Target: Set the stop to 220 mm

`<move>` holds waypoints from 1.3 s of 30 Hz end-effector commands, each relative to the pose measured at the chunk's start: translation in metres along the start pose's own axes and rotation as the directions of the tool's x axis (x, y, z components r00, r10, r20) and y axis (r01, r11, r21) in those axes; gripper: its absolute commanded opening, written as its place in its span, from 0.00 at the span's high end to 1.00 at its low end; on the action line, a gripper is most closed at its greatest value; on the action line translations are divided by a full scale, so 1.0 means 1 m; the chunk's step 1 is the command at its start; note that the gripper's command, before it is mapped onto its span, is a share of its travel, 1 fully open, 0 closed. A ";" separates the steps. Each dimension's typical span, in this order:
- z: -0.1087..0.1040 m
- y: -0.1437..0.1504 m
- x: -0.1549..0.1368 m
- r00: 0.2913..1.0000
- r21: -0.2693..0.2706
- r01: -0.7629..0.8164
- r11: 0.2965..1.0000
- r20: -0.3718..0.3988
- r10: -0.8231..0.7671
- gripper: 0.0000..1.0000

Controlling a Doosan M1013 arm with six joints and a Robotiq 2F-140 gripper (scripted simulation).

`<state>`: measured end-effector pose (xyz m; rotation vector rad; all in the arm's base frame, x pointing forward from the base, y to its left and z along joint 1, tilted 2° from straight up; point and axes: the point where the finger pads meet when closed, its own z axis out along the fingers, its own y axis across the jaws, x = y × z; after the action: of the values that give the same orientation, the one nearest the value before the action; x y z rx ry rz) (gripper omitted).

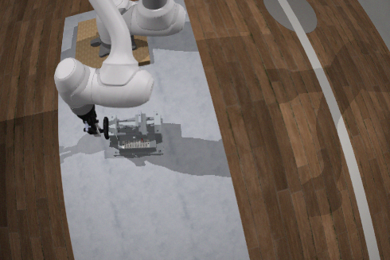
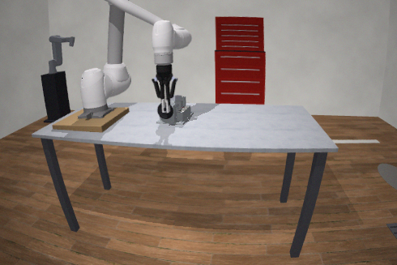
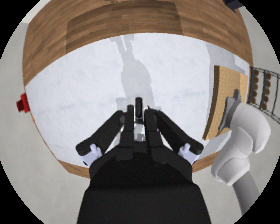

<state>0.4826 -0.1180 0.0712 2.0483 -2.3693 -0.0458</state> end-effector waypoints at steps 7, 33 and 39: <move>0.007 -0.006 0.000 1.000 0.000 0.000 1.000 0.000 0.000 0.96; 0.049 0.006 0.000 1.000 0.000 0.000 1.000 0.000 0.000 0.96; 0.052 0.015 0.000 1.000 0.000 0.000 1.000 0.000 0.000 0.96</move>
<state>0.4716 -0.1157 0.0209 2.0496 -2.3716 -0.0407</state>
